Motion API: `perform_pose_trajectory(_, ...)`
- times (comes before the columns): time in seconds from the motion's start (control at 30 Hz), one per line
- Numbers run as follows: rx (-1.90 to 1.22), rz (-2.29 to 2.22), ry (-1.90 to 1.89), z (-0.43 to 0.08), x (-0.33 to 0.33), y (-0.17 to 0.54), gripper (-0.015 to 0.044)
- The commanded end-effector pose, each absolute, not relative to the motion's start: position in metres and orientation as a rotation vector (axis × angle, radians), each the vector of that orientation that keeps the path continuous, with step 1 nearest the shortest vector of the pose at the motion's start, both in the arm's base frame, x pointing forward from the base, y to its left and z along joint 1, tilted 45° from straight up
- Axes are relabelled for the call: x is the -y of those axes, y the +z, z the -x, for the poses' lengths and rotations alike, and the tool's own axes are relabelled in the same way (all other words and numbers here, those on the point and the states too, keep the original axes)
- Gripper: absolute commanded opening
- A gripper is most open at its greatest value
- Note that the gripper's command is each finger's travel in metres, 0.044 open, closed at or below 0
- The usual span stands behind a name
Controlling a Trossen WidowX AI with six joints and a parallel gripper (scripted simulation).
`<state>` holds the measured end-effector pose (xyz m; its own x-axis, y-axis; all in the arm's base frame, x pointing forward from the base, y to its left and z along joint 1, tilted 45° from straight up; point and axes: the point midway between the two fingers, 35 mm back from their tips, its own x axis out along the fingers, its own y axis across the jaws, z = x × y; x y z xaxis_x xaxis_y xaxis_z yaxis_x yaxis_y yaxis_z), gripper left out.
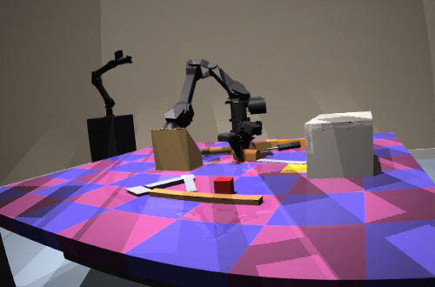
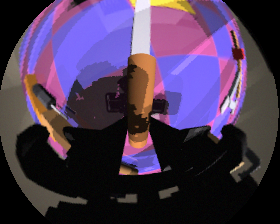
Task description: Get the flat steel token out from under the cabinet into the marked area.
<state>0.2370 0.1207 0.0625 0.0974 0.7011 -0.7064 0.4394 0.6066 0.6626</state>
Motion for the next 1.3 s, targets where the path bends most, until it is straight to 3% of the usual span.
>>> perform_pose_trajectory(0.0,-1.533,-0.998,0.246,-0.2330,-0.1212,0.0640,0.0000)
perform_pose_trajectory(1.27,-1.596,-1.216,0.032,-0.2302,-0.1222,0.0650,0.0000)
